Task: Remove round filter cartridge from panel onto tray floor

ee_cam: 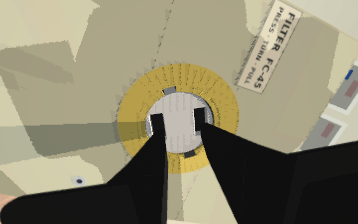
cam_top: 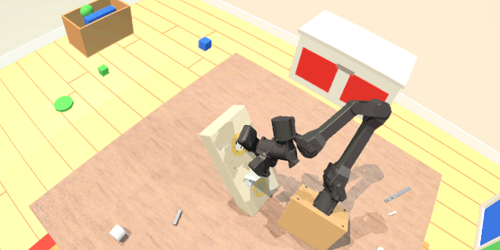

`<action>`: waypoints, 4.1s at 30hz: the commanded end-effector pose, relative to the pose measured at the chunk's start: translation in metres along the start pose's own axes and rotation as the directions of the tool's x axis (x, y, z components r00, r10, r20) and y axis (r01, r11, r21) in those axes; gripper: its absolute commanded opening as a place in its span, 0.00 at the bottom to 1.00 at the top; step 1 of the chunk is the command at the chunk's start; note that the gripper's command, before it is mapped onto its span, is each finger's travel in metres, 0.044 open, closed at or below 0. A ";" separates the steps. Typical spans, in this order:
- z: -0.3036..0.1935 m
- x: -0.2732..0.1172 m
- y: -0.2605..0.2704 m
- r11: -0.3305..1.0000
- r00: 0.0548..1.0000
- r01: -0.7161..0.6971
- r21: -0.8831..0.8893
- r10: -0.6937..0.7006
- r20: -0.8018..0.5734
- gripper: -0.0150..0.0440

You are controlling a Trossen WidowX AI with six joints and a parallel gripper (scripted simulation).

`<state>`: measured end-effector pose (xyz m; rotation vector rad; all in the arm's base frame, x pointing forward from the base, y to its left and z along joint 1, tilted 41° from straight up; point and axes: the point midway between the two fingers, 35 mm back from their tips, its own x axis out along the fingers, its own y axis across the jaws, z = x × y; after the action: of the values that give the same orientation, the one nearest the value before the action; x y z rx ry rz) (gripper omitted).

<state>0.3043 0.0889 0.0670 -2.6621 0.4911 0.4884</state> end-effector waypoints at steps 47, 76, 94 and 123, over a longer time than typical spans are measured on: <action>0.001 0.016 -0.001 1.000 1.000 0.005 -0.005 -0.005 0.001 0.44; 0.001 0.019 -0.001 1.000 1.000 0.003 -0.003 -0.003 -0.005 0.25; 0.001 0.023 -0.001 0.876 1.000 0.004 0.483 -0.005 0.001 0.25; 0.001 0.022 -0.001 0.057 1.000 -0.001 0.998 -0.005 0.001 0.25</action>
<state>0.3214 0.0843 0.0581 -1.2863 0.5300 0.0335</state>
